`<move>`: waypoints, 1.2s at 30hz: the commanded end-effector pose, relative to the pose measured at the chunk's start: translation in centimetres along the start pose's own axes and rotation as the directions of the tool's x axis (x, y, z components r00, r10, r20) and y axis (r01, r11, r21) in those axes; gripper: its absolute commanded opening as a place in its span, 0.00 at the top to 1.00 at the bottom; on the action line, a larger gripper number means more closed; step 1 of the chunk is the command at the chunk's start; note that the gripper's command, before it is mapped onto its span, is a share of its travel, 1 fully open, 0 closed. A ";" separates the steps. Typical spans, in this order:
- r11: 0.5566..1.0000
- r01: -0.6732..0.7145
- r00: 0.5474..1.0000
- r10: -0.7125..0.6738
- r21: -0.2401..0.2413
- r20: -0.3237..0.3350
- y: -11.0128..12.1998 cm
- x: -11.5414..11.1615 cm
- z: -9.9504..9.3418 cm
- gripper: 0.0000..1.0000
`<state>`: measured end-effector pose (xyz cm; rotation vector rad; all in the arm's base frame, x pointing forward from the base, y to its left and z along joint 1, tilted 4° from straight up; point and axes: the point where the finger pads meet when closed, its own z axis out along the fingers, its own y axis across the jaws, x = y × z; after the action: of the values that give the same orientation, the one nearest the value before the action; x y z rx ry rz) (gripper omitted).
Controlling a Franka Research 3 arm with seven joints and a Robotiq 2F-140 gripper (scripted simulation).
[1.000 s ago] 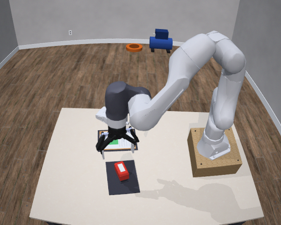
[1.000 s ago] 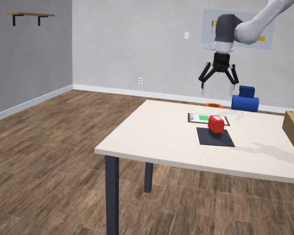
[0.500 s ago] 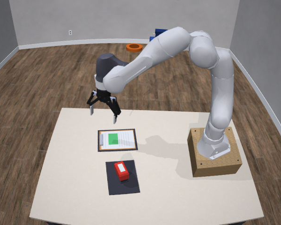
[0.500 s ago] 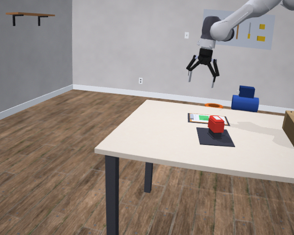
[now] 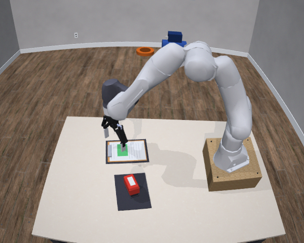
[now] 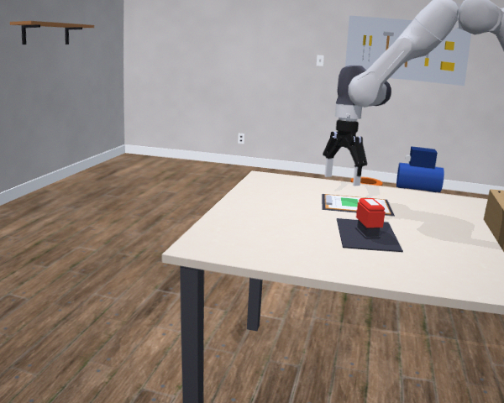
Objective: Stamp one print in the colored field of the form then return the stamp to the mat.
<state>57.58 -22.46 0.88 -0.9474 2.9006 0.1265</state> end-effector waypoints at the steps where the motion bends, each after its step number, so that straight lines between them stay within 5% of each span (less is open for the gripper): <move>1: 0.961 -0.273 0.962 0.273 0.037 -0.011 -1.3 -0.9 -0.7 0.00; 8: 0.896 -0.439 0.897 0.441 0.062 -0.013 -1.3 -0.9 -0.7 0.00; 36: 0.896 -0.439 0.897 0.441 0.062 -0.013 -1.3 -0.9 -0.7 0.00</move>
<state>58.97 -23.11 1.65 -0.2936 3.0658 0.0537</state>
